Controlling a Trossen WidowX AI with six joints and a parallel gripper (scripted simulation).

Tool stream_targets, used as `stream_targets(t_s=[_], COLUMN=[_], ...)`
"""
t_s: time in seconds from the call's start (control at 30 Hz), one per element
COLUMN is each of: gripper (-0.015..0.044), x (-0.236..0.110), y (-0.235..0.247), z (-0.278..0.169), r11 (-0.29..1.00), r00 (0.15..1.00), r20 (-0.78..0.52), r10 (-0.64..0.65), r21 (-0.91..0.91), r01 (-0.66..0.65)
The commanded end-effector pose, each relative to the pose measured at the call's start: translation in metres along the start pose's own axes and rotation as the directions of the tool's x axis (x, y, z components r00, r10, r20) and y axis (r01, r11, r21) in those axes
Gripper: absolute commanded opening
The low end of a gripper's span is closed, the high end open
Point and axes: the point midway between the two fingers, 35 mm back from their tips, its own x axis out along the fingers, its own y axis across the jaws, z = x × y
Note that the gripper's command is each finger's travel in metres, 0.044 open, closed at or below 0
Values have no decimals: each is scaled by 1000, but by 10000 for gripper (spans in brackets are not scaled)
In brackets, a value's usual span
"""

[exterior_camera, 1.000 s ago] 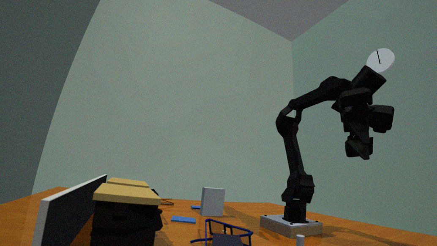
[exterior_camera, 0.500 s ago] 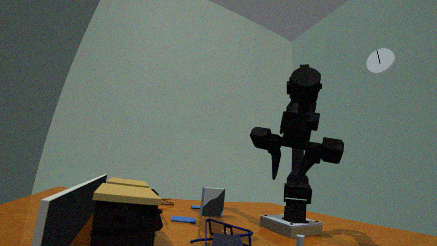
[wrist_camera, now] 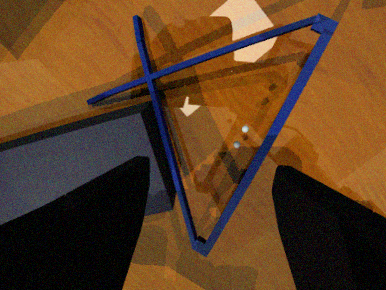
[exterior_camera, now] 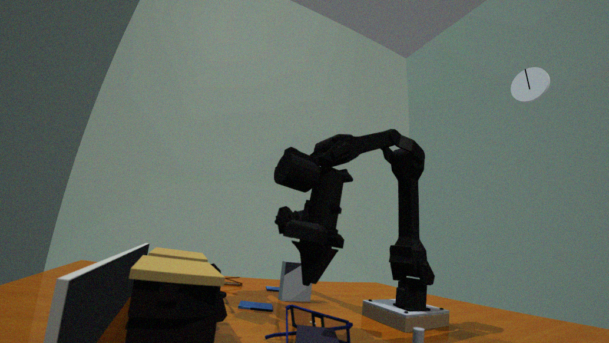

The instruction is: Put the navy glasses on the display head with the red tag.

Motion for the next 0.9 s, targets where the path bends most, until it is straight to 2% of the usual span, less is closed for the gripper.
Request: stream_targets(t_s=[0.0,0.3,0.4,0.87], gripper=[200,200,121,120], x=[19,19,19,25], y=[-34,-35,-35,-36], z=[20,22,22,22], r11=[938,938,938,938], r00=[996,996,996,996], r20=[-81,-81,-81,-81], r10=[-34,-34,-34,-34], r21=[340,340,340,340], r01=[60,60,60,60])
